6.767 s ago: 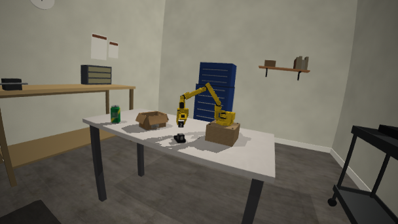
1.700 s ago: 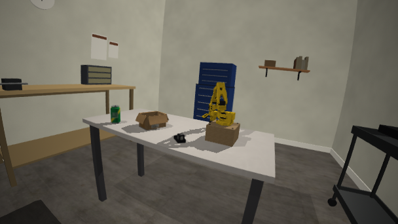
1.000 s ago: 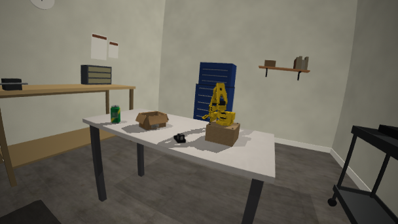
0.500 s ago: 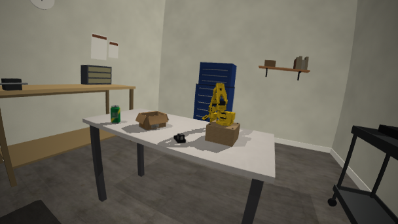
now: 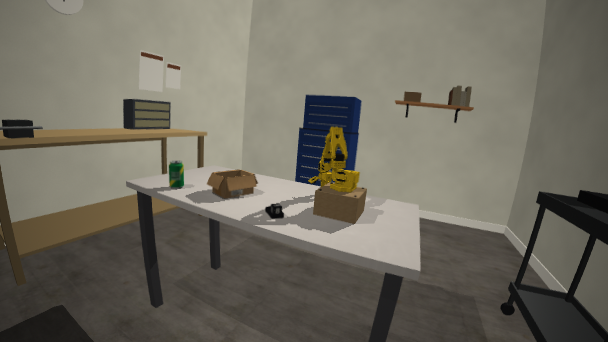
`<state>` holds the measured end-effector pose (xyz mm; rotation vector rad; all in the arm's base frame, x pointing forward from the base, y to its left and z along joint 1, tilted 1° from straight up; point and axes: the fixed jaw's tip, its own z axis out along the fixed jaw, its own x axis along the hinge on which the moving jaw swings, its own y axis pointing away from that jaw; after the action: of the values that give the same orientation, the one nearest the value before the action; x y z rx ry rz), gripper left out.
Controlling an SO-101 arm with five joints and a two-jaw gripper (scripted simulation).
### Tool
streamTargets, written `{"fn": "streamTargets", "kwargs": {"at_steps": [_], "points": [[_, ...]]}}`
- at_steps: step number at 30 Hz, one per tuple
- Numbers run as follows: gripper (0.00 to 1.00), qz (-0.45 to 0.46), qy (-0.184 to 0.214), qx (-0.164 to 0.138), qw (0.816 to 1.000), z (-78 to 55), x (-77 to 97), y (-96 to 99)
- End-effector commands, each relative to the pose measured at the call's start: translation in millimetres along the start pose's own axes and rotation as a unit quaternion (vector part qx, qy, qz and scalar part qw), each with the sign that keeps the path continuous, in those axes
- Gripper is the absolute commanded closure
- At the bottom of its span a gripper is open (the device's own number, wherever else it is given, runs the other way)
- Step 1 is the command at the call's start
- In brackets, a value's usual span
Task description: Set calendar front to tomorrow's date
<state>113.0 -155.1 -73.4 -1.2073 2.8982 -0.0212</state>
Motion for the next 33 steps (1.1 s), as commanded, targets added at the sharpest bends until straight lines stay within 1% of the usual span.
{"fn": "streamTargets", "kwargs": {"at_steps": [1, 13, 21, 23, 29, 33], "points": [[0.83, 0.0, 0.0, 0.005, 1.0, 0.8, 1.5, -2.1], [0.8, 0.0, 0.0, 0.005, 1.0, 0.8, 1.5, -2.1], [0.73, 0.0, 0.0, 0.005, 1.0, 0.8, 1.5, -2.1], [0.73, 0.0, 0.0, 0.005, 1.0, 0.8, 1.5, -2.1], [0.67, 0.0, 0.0, 0.005, 1.0, 0.8, 1.5, -2.1], [0.65, 0.0, 0.0, 0.005, 1.0, 0.8, 1.5, -2.1]]}}
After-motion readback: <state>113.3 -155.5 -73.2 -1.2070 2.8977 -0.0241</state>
